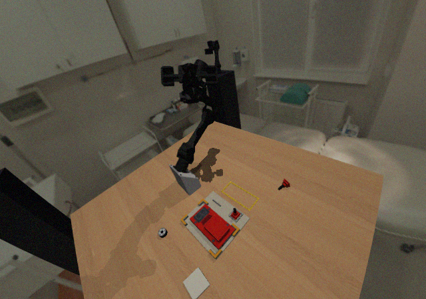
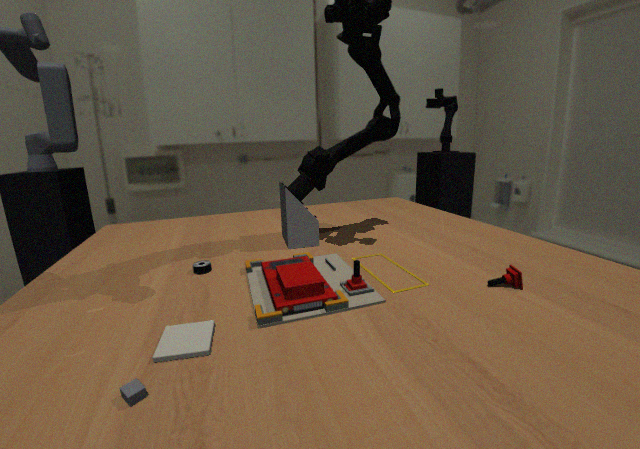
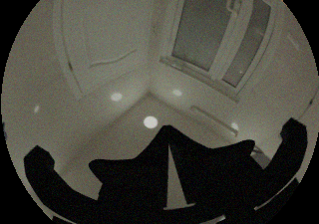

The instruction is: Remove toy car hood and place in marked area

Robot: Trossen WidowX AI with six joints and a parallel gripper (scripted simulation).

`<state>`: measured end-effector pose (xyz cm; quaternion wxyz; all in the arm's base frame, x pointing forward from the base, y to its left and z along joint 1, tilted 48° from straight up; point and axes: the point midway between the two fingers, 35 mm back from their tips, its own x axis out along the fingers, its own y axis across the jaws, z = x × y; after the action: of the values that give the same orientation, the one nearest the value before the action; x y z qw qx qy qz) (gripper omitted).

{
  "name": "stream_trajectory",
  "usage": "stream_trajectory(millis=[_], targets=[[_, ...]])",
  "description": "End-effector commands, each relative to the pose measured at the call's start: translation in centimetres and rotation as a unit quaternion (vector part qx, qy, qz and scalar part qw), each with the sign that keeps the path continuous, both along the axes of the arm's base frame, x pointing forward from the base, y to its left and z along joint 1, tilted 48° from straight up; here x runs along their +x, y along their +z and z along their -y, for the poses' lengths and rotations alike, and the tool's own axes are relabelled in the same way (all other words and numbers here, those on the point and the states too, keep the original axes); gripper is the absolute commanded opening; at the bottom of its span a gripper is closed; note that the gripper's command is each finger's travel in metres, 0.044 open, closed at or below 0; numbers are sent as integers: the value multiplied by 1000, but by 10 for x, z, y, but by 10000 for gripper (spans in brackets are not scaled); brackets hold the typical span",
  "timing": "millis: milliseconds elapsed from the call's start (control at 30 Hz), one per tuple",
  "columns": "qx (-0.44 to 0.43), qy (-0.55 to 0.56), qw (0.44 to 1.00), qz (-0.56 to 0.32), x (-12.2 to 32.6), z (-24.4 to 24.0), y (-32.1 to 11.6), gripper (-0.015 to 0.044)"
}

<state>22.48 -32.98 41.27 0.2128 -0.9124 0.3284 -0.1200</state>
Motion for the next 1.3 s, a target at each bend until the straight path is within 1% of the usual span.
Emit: stream_trajectory(millis=[0,67,133,300,400,533,633,767,933,1100,1267], targets=[[3,1,1000,0,1,0,-1,26],[24,10,1000,2,7,1,-8,79],[68,27,997,6,19,1,-22,131],[231,78,970,10,62,-6,-77,263],[349,92,932,10,87,-12,-116,341],[501,92,861,2,116,-29,-169,440],[605,76,793,-10,134,-47,-208,440],[729,29,684,-33,151,-79,-260,440],[843,-64,530,-69,160,-127,-319,440],[905,-198,360,-108,156,-182,-371,440],[900,-362,194,-142,141,-238,-414,440]])
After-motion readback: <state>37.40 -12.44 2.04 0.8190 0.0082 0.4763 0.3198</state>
